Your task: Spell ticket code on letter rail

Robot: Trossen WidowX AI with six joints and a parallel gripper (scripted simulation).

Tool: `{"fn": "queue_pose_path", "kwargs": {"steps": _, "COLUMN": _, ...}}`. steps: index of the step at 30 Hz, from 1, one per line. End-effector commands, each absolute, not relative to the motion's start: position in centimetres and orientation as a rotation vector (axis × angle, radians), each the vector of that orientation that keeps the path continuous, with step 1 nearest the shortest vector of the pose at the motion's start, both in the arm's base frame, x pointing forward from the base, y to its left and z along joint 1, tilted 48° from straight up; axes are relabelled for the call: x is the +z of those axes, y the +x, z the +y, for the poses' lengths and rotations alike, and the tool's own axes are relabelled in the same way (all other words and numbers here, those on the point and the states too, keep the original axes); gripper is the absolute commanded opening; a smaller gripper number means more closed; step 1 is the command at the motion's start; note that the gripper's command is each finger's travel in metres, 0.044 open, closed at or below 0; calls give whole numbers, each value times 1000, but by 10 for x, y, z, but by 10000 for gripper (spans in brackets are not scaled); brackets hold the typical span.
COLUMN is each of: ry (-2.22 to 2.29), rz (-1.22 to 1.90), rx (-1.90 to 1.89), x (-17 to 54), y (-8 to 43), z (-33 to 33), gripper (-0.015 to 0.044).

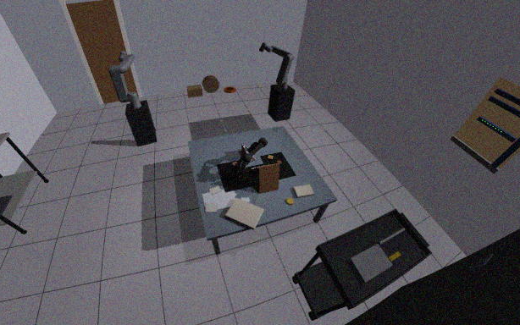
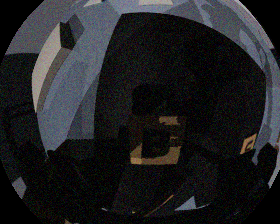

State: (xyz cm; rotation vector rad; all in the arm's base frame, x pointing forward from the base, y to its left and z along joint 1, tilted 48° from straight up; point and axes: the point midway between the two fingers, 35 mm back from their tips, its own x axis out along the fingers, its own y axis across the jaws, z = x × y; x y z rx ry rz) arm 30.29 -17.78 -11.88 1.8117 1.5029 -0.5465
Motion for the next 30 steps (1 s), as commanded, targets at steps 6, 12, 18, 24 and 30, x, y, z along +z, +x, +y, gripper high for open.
{"fn": "queue_pose_path", "kwargs": {"steps": 6, "ry": 1690, "rz": 1311, "rx": -362, "x": -114, "y": 304, "z": -198, "gripper": 0}}
{"fn": "queue_pose_path", "kwargs": {"steps": 12, "ry": 1587, "rz": 1215, "rx": -263, "x": -112, "y": 300, "z": -206, "gripper": 0}}
{"fn": "queue_pose_path", "kwargs": {"steps": 18, "ry": 1489, "rz": 1130, "rx": -190, "x": -109, "y": 296, "z": -213, "gripper": 0}}
{"fn": "queue_pose_path", "kwargs": {"steps": 24, "ry": 1388, "rz": 1014, "rx": -128, "x": -99, "y": 296, "z": -225, "gripper": 0}}
{"fn": "queue_pose_path", "kwargs": {"steps": 30, "ry": 1264, "rz": 902, "rx": -49, "x": -90, "y": 296, "z": -232, "gripper": 0}}
